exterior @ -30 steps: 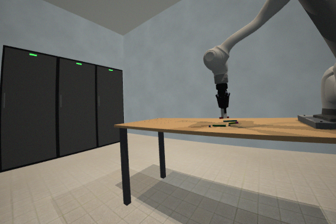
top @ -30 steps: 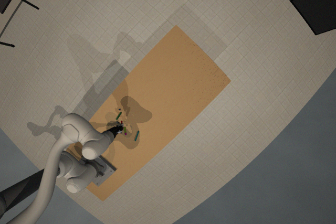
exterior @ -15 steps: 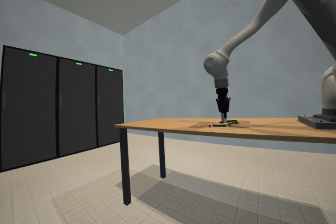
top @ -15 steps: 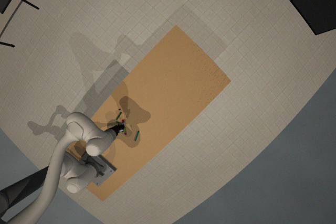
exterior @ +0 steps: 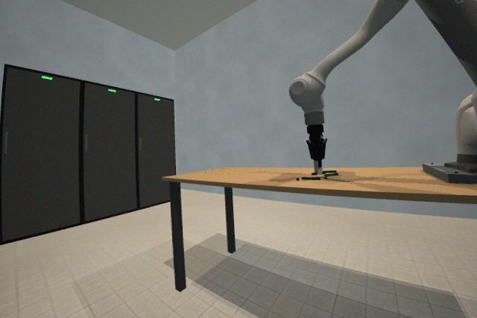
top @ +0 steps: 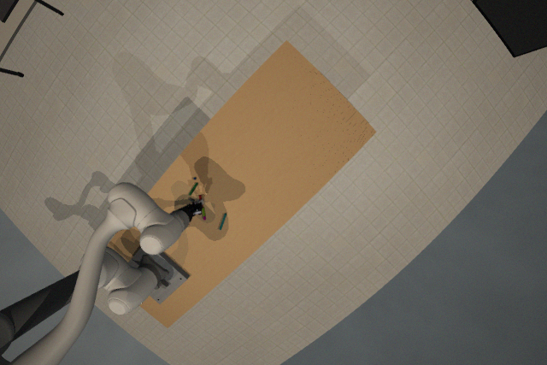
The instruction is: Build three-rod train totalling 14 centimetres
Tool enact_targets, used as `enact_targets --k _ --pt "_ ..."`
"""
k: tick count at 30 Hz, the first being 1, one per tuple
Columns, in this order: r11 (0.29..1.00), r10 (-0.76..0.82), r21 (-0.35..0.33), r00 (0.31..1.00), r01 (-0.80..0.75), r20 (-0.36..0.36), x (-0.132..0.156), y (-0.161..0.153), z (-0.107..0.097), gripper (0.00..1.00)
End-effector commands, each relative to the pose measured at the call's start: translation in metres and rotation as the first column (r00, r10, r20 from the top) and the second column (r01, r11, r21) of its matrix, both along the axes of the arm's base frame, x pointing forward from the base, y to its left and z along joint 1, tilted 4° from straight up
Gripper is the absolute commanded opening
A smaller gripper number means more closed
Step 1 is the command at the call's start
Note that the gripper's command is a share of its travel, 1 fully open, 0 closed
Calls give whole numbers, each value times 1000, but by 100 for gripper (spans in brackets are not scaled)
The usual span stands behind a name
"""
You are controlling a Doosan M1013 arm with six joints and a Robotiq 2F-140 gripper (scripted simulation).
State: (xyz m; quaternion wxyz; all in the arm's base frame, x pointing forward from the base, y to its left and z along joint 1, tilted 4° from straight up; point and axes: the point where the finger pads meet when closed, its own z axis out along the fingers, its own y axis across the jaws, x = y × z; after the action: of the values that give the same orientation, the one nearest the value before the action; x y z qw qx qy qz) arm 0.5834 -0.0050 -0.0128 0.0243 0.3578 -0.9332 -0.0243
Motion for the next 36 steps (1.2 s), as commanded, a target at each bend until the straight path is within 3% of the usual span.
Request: enact_targets --k 1,36 --pt "1000 0 0 1000 0 0 0 0 0 3" --pt "1000 0 0 1000 0 0 0 0 -8 3"
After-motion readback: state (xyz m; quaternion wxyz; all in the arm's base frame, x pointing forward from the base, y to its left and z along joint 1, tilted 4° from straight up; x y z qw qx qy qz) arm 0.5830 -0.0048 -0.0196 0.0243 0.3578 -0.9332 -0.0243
